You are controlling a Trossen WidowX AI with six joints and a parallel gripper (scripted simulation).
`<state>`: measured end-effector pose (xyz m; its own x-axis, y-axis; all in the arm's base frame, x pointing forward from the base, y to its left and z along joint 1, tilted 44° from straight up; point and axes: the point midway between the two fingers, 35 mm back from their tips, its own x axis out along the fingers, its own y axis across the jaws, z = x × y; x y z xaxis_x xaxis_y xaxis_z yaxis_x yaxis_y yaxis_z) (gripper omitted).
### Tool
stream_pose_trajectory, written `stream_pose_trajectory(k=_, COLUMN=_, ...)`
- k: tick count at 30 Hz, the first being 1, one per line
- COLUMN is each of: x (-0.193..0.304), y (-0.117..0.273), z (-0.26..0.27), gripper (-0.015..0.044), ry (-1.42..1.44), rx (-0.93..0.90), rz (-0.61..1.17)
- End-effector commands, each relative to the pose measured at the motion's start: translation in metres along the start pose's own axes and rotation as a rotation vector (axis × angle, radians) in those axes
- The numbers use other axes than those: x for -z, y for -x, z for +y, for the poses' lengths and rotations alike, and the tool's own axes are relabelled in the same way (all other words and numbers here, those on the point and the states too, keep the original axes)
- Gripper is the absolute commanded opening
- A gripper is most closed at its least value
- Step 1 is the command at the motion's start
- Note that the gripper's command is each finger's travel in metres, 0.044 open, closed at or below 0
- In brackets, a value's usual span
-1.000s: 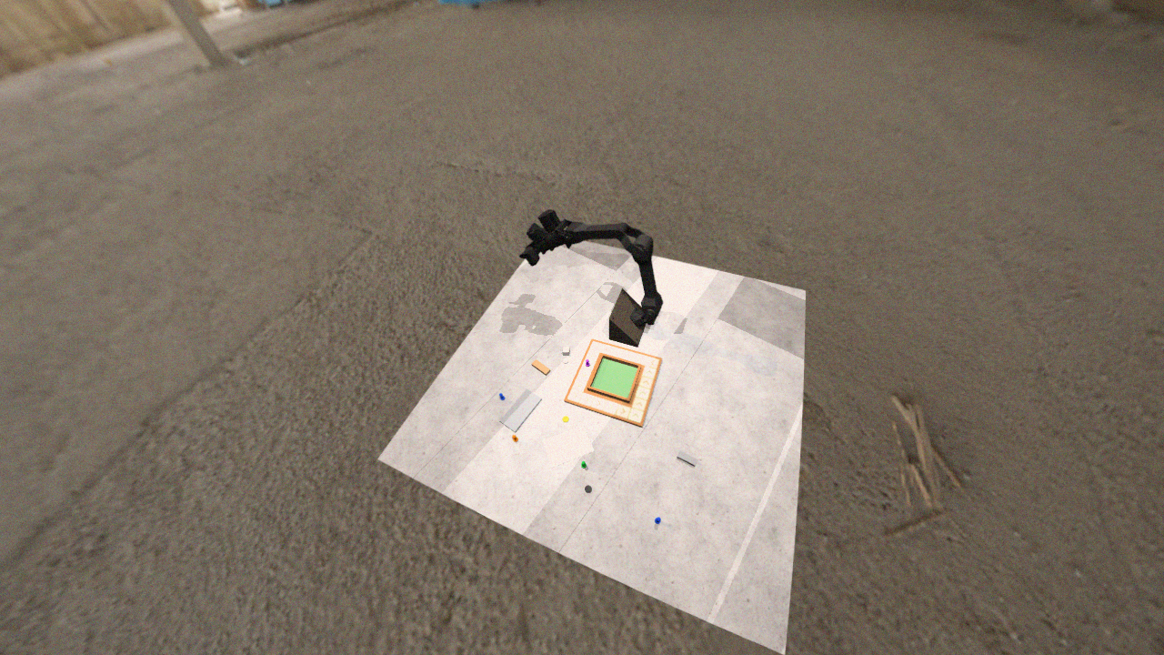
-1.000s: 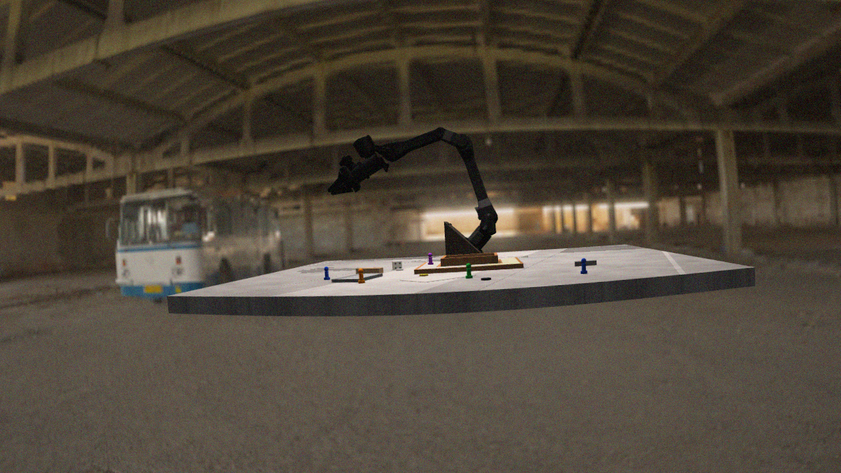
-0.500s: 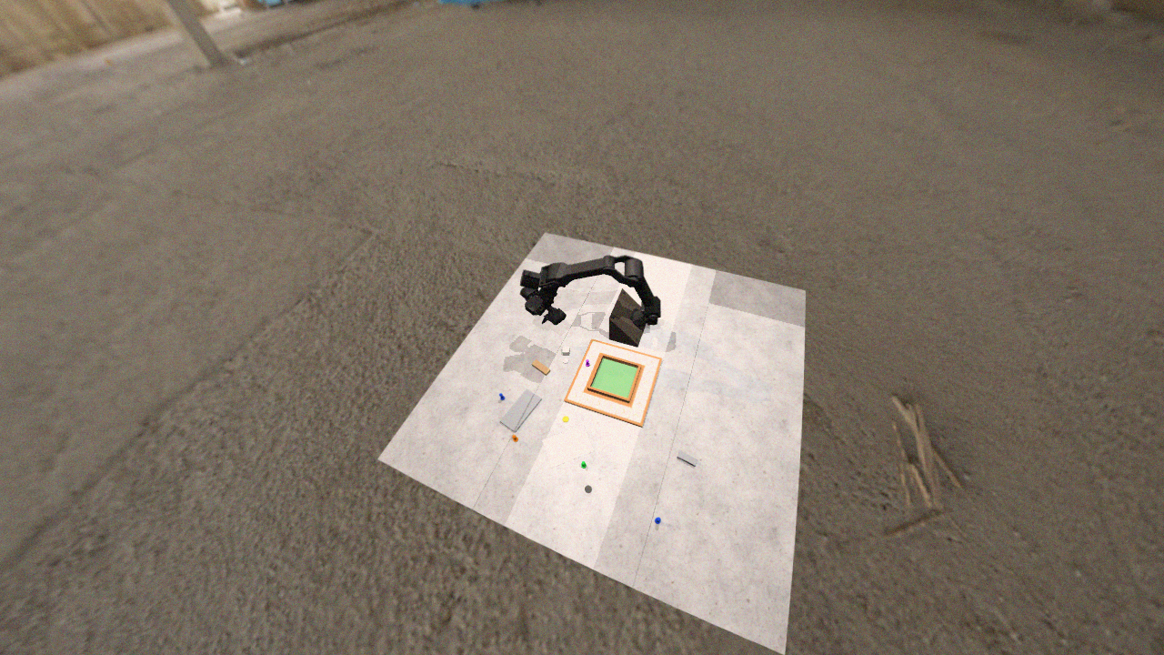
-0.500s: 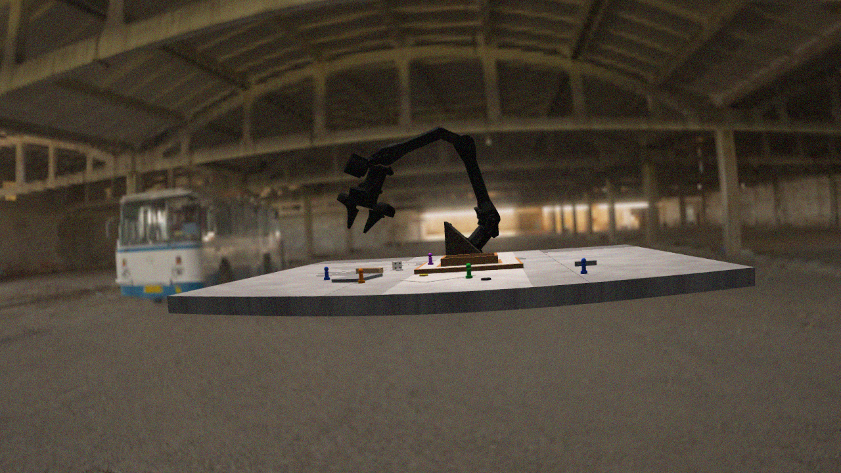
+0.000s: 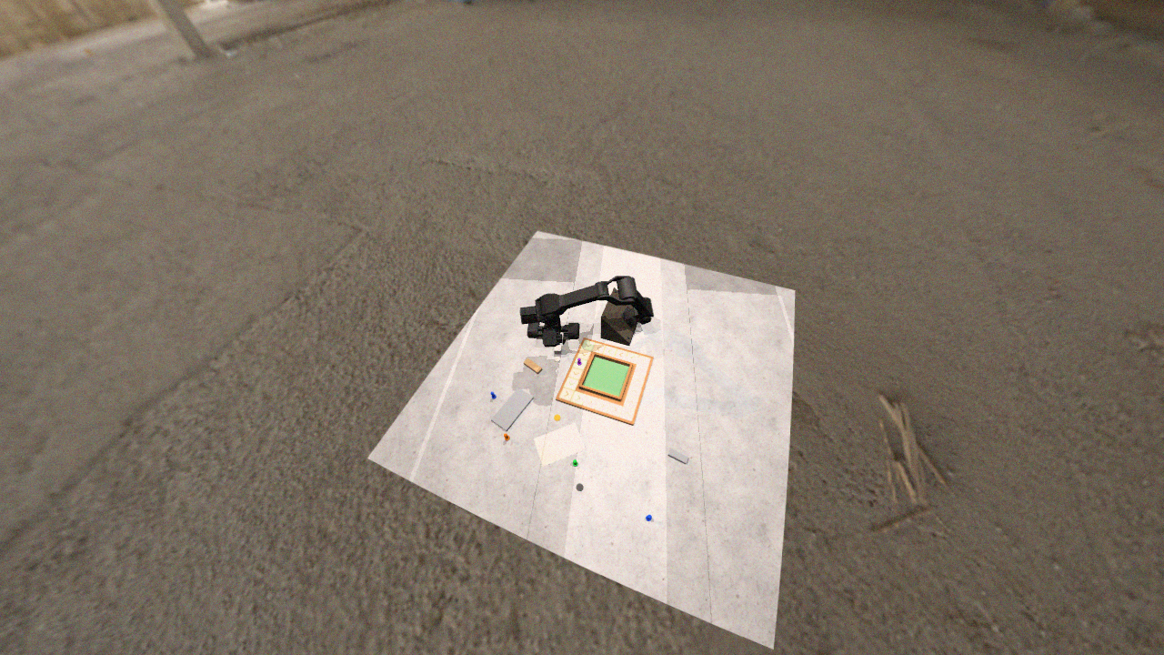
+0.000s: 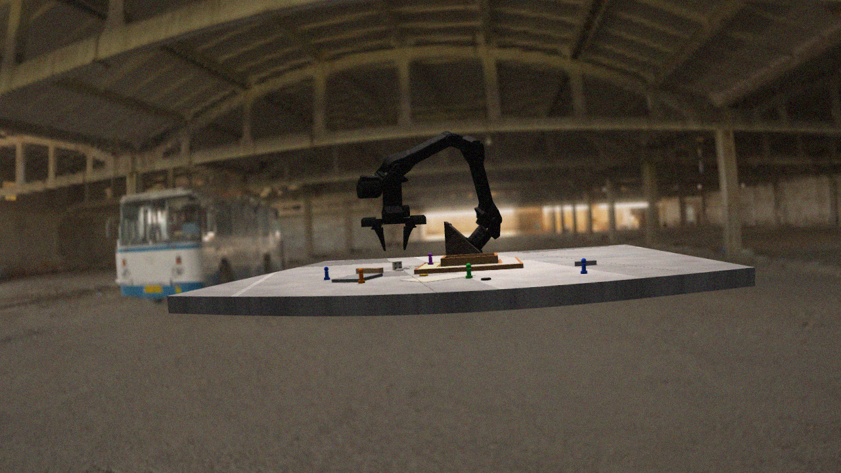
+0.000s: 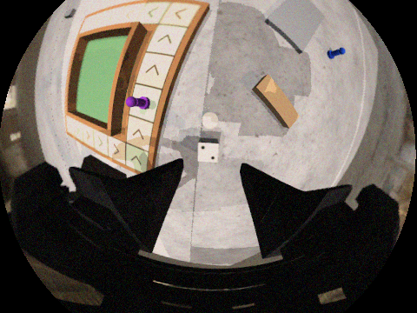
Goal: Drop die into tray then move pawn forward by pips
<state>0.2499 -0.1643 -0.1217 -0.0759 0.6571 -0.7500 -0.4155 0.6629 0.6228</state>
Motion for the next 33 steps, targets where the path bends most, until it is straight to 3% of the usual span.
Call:
stream_pose_trajectory(k=1, x=0.0, y=-0.011, z=0.004, gripper=0.0275, ry=0.006, rx=-0.012, rz=-0.003)
stream_pose_trajectory(k=28, x=0.0, y=-0.048, z=0.005, gripper=0.0275, ry=0.007, rx=-0.013, rz=-0.004)
stream_pose_trajectory(k=33, x=0.0, y=-0.048, z=0.005, gripper=0.0144, ry=0.007, rx=-0.013, rz=-0.004)
